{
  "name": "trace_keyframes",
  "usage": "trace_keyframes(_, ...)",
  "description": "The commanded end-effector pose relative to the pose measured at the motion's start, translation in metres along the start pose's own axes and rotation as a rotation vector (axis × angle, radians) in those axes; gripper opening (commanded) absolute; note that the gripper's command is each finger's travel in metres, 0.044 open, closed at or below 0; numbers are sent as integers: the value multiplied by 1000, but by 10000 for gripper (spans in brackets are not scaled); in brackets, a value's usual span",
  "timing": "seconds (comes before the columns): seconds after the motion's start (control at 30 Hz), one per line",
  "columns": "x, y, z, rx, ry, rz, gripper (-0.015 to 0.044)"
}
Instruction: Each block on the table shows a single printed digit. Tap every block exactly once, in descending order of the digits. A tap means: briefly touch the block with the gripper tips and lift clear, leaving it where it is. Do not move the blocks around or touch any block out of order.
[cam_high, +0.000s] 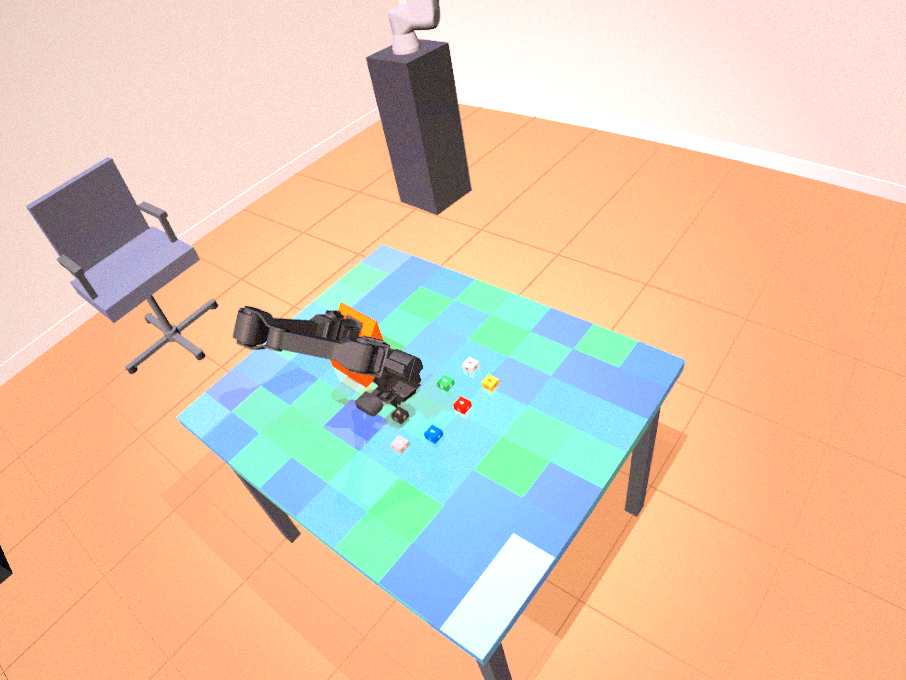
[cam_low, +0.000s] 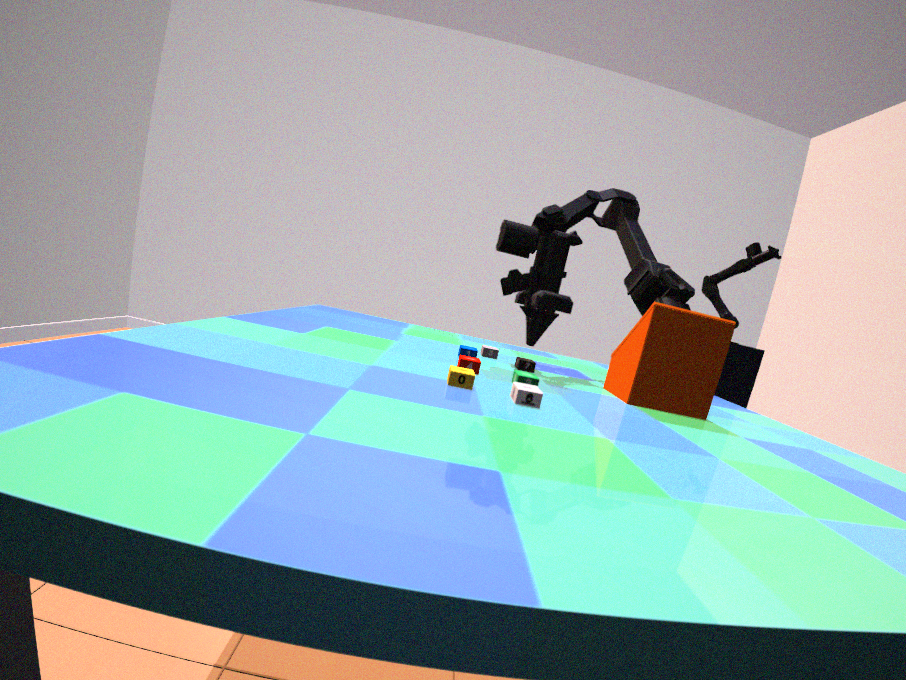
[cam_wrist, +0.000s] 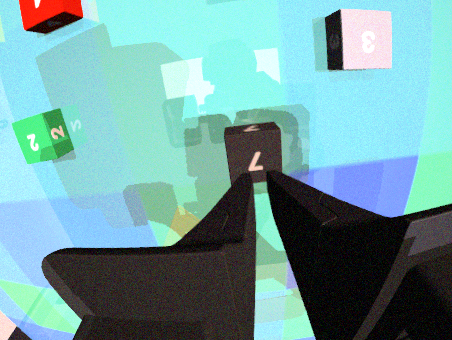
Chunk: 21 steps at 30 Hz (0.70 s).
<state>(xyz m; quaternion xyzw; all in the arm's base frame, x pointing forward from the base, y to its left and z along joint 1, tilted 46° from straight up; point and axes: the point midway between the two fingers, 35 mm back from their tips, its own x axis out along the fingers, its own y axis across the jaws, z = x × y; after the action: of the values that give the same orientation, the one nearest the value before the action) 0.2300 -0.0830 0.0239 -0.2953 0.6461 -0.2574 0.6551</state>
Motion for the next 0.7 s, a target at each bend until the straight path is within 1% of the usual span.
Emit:
trace_keyframes(0.0, 3, 0, -3, -9, 6, -5, 20)
trace_keyframes(0.2, 4, 0, -3, -9, 6, -5, 20)
trace_keyframes(0.67, 26, 0, -3, -9, 6, -5, 20)
